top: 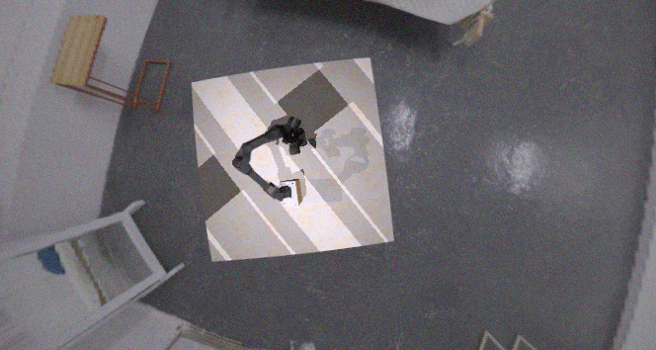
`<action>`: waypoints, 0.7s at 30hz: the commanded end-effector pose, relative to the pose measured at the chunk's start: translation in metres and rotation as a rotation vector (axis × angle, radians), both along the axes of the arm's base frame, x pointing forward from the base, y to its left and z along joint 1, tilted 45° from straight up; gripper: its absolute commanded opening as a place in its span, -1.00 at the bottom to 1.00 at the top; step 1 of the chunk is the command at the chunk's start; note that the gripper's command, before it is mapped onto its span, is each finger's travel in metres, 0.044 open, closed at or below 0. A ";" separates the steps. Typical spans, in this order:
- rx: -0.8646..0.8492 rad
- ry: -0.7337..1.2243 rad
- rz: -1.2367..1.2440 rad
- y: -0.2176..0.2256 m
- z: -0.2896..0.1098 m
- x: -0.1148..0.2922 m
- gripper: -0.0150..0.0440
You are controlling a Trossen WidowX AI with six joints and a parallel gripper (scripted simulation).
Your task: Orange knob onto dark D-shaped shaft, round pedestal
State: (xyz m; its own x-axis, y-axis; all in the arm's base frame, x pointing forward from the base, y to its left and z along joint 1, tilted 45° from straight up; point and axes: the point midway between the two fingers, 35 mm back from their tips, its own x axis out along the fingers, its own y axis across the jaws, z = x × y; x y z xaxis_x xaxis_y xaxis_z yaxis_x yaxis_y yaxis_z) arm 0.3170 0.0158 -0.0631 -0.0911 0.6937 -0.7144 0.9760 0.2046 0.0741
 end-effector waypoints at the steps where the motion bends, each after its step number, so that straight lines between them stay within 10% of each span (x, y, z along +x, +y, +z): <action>1: -0.001 -0.002 0.000 -0.002 0.003 0.001 -0.49; 21: -0.020 0.143 -0.150 -0.001 0.001 0.003 -0.49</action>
State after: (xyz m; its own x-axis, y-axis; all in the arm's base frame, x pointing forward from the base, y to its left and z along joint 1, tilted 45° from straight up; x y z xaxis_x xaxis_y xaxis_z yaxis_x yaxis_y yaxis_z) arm 0.3207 0.0157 -0.0616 -0.0915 0.6930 -0.7151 0.9958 0.0629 -0.0665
